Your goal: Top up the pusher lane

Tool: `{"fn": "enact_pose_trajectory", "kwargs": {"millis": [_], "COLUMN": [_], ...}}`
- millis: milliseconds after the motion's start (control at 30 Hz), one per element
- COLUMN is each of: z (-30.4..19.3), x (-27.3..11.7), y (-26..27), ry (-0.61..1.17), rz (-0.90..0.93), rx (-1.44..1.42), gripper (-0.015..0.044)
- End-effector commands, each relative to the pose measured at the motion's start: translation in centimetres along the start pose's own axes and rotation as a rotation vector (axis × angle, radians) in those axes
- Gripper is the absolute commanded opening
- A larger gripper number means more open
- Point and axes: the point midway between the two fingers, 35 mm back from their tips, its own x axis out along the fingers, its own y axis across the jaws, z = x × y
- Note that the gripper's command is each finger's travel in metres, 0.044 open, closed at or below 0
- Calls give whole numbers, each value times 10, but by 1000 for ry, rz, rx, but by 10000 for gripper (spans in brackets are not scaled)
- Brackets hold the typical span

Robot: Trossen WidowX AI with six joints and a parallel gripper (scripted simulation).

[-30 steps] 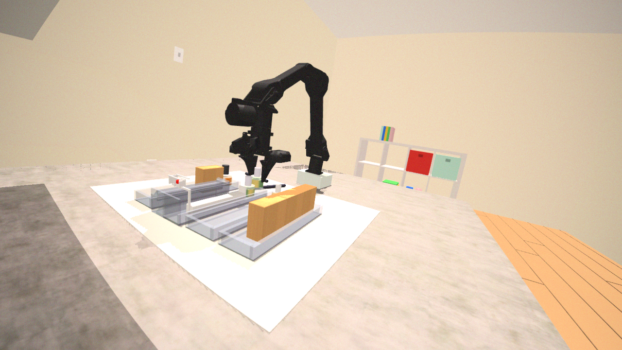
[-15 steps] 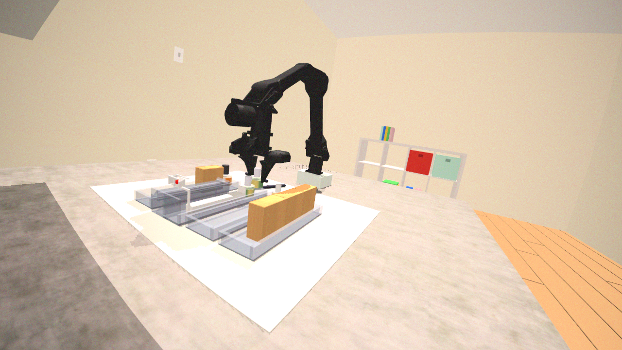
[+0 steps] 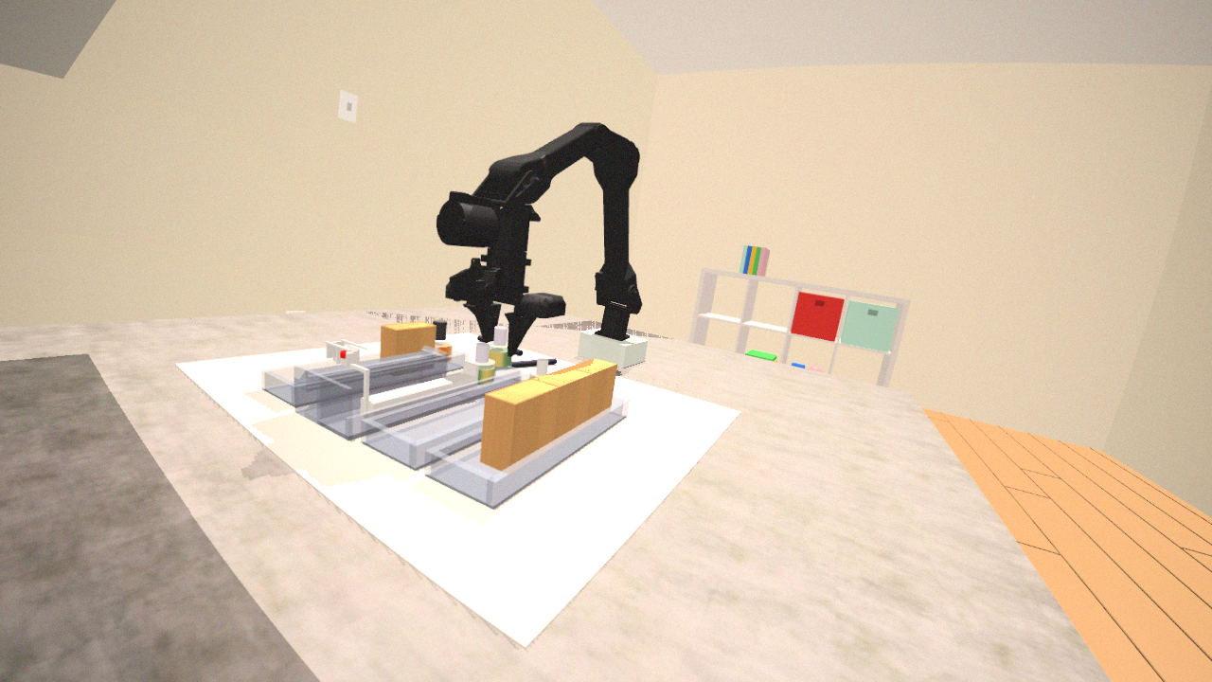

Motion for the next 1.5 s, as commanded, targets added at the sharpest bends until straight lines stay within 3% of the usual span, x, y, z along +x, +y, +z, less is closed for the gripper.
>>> {"fn": "enact_pose_trajectory", "kwargs": {"millis": [0, 1467], "z": [9, 10], "x": [-4, 7], "y": [0, 0], "ry": [-33, -33], "rz": [-1, -1], "rx": [2, 2], "gripper": [0, 0]}}
